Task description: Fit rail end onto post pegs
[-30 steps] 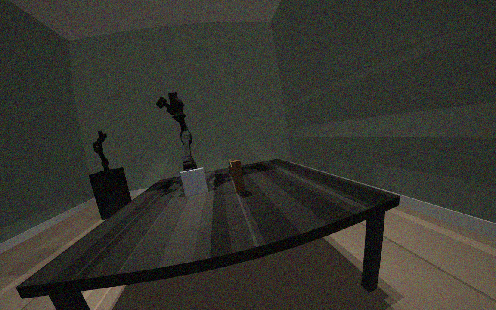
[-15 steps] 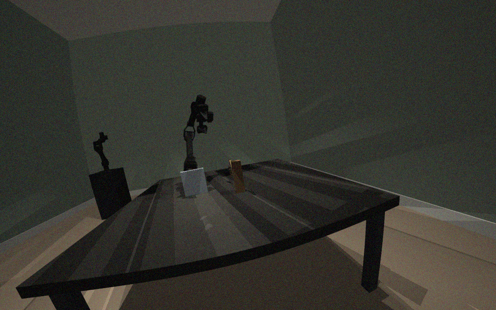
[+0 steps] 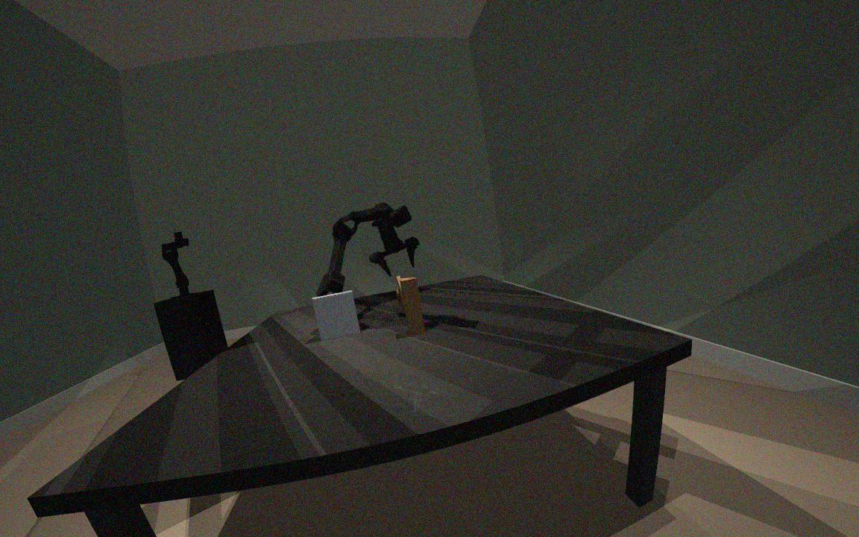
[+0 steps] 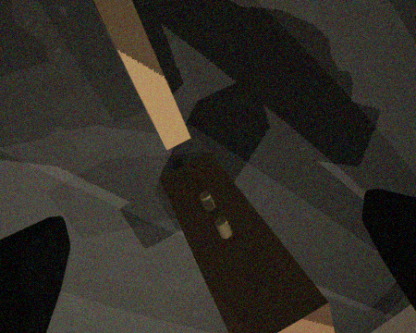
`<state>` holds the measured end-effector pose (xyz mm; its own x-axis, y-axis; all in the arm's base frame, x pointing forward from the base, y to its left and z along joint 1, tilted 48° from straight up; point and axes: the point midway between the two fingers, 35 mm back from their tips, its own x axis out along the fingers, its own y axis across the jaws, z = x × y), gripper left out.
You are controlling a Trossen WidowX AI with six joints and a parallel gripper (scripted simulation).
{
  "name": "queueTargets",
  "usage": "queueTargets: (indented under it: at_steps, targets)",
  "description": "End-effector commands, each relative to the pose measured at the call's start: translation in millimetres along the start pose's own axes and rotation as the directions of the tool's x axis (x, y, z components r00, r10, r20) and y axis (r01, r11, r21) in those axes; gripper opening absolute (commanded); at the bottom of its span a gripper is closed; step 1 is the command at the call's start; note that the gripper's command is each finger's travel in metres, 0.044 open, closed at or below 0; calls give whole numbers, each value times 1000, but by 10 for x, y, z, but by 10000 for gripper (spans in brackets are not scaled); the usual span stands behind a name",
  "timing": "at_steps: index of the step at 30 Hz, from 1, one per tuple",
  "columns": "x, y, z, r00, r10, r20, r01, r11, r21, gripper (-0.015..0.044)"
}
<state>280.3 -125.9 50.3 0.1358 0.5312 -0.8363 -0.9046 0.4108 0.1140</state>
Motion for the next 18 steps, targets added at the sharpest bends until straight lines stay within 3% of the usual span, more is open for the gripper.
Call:
queueTargets:
  at_steps: [1, 6, 18]
  targets:
    - [530, 184, 361, 982, 151, 109, -127, 970, -205, 440]
    - [818, 279, 590, 957, 238, 167, -168, 922, -348, 440]
    - [886, 281, 609, 956, 240, 168, -169, 920, -354, 440]
